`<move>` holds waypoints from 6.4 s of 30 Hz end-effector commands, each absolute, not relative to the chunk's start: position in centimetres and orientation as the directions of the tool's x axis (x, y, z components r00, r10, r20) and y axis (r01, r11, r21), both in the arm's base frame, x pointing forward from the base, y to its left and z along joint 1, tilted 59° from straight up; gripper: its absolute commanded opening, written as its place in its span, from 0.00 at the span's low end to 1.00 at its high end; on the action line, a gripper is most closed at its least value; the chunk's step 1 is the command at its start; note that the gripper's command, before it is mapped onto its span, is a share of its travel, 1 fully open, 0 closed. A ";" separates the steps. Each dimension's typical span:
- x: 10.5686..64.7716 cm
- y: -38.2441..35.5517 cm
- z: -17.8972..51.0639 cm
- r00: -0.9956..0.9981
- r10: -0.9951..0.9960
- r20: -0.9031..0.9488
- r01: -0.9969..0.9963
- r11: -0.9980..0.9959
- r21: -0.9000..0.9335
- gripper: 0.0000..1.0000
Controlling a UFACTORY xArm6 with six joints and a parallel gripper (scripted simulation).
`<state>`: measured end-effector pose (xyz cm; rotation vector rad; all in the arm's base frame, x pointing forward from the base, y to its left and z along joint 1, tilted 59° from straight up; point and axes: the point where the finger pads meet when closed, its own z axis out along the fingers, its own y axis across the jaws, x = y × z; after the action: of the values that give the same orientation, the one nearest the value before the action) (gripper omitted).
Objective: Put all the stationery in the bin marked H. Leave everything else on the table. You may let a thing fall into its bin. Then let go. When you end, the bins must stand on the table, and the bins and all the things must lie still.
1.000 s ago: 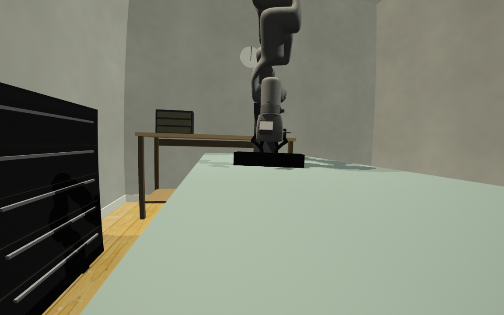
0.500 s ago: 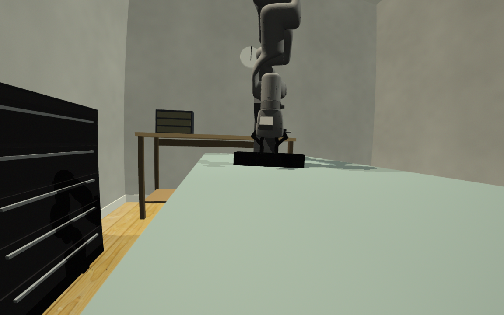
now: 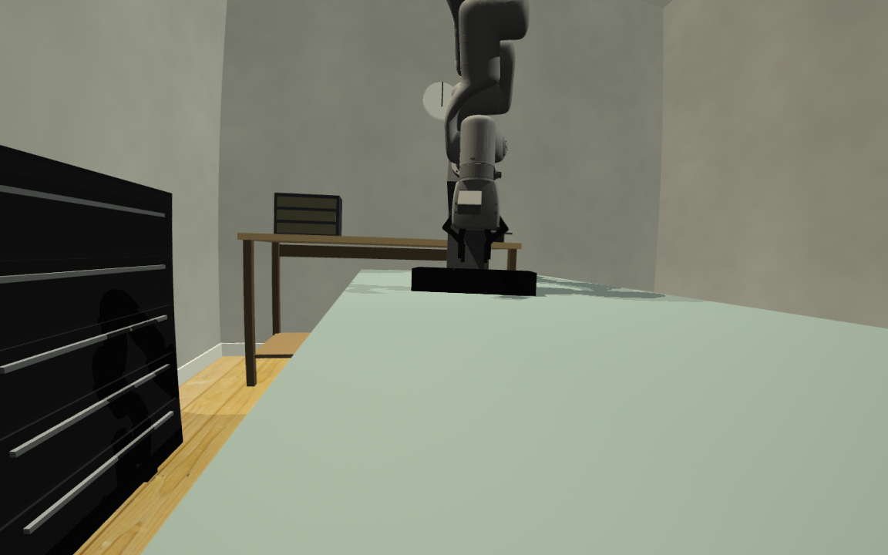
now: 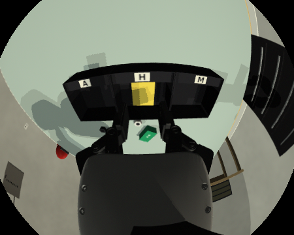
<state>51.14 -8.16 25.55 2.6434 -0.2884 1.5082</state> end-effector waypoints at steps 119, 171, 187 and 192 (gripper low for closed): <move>48.4 -14.7 12.0 0.070 -0.907 0.414 -0.534 -0.385 -0.752 0.29; 46.8 -14.3 13.0 0.070 -0.907 0.414 -0.534 -0.385 -0.752 0.00; 43.4 -13.7 15.0 0.070 -0.907 0.414 -0.534 -0.385 -0.752 0.00; 43.4 -13.7 15.0 0.070 -0.907 0.414 -0.534 -0.385 -0.752 0.00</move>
<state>43.57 -13.70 14.92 2.5525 -1.8708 1.6320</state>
